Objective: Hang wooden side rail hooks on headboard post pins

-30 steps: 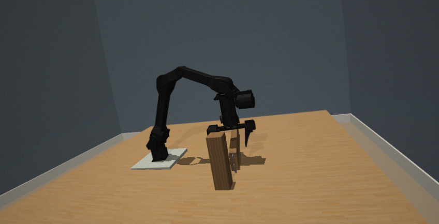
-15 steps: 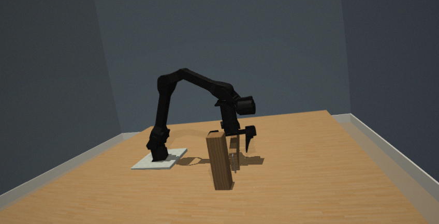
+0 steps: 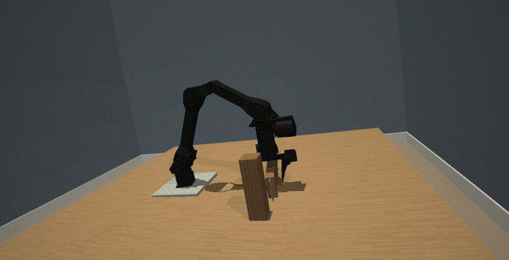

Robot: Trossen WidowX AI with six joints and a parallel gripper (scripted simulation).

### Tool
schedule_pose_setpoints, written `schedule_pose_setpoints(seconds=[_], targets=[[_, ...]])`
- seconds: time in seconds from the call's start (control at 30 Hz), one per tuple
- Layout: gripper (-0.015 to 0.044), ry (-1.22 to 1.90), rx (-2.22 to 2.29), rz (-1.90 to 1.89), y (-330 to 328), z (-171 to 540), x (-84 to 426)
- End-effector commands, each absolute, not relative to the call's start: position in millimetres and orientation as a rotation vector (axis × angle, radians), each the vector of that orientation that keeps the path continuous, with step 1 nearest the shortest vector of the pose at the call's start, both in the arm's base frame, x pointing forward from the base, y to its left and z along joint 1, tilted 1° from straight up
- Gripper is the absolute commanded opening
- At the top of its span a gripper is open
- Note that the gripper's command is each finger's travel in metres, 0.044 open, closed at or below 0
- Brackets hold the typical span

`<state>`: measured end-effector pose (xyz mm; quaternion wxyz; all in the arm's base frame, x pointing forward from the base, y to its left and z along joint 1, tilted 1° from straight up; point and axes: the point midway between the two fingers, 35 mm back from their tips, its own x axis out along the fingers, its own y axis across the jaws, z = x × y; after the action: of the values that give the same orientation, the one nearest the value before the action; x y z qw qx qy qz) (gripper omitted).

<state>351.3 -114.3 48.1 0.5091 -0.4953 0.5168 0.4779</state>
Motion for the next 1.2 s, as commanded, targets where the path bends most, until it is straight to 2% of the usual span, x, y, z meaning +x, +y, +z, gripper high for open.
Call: schedule_pose_setpoints(seconds=[0.0,0.17,0.33,0.43,1.17], targets=[[0.023,1.241,-1.189,1.159,-113.3,46.2,350.4],[0.0099,1.241,-1.189,1.159,-113.3,46.2,350.4],[0.0065,1.241,-1.189,1.159,-113.3,46.2,350.4],[0.0,1.241,-1.189,1.159,-113.3,46.2,350.4],[0.0,1.266,-1.147,1.116,-113.0,47.3,350.4]])
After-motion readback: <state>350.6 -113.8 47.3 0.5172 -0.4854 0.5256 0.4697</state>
